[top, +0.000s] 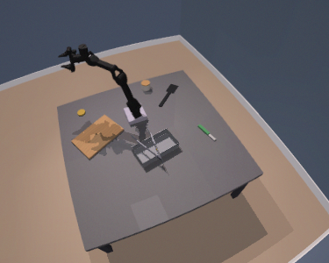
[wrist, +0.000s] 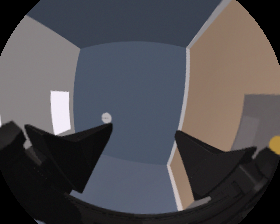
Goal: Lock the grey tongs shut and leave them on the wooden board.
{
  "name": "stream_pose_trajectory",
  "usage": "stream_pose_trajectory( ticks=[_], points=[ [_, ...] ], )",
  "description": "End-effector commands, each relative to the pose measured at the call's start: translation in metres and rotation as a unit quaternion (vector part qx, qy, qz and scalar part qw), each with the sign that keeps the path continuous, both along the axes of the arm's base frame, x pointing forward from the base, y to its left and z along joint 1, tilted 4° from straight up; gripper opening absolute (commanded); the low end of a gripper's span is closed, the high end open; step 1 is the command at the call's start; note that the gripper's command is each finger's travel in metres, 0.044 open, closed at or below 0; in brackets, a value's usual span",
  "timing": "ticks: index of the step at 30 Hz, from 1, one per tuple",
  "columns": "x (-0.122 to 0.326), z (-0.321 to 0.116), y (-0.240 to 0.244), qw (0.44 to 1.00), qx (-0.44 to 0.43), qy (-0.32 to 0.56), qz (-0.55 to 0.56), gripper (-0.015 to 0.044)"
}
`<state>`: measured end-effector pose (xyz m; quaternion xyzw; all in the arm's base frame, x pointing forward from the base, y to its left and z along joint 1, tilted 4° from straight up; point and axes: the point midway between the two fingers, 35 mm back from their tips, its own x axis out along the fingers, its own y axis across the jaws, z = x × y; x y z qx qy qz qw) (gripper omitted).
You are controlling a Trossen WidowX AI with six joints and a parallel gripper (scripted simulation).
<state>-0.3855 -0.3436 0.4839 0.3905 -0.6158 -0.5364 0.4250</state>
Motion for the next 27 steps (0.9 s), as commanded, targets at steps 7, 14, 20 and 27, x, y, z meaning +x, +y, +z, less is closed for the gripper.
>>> stream_pose_trajectory(
  ticks=[7,14,20,27],
  points=[
    [0.036,-0.015,-0.04,0.999,0.031,0.011,0.037,0.044],
    [0.129,-0.041,-0.104,0.987,0.091,0.059,0.121,0.044],
    [0.223,-0.068,-0.144,0.963,0.14,0.111,0.203,0.044],
    [0.342,-0.11,-0.163,0.912,0.203,0.184,0.306,0.044]
  ],
)
